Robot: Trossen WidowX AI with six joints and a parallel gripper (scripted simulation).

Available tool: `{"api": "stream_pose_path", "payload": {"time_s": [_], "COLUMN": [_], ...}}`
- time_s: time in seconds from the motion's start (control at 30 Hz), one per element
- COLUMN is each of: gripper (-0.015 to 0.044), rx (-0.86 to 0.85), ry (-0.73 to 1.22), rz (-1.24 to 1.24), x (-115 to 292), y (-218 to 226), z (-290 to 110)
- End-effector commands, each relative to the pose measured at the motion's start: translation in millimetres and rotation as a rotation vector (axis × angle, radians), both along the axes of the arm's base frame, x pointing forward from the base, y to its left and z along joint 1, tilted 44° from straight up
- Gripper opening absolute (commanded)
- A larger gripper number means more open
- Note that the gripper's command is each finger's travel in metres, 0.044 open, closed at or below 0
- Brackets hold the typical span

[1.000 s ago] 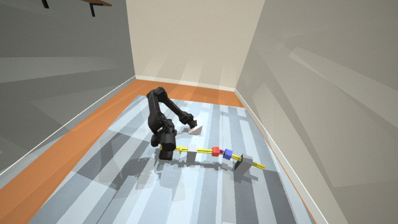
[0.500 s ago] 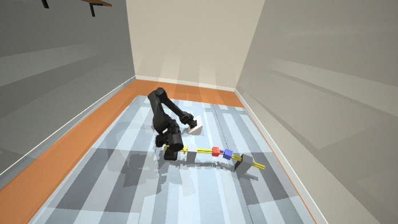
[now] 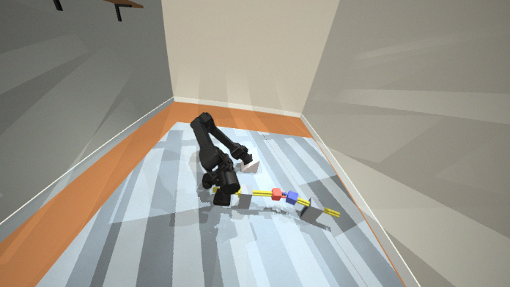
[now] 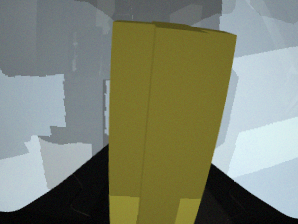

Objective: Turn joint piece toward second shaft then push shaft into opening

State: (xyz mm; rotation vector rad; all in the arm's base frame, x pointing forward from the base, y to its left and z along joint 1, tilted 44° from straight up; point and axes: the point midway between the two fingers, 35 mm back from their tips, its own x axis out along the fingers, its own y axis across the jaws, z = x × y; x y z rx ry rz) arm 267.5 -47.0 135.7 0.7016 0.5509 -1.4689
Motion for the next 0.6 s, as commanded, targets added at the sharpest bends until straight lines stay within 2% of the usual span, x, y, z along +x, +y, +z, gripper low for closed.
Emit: {"api": "stream_pose_path", "payload": {"time_s": [0.0,0.1,0.2,0.37,0.57], "gripper": [0.0000,0.0000,0.0067,0.0067,0.0224], "rx": [0.000,0.000,0.000,0.000,0.000], "ry": [0.000,0.000,0.000,0.000,0.000], "rz": [0.001,0.001,0.001,0.001,0.001], "x": [0.2,0.2,0.2,0.2,0.2], "y": [0.1,0.1,0.1,0.1,0.1], "z": [0.2,0.2,0.2,0.2,0.2]}}
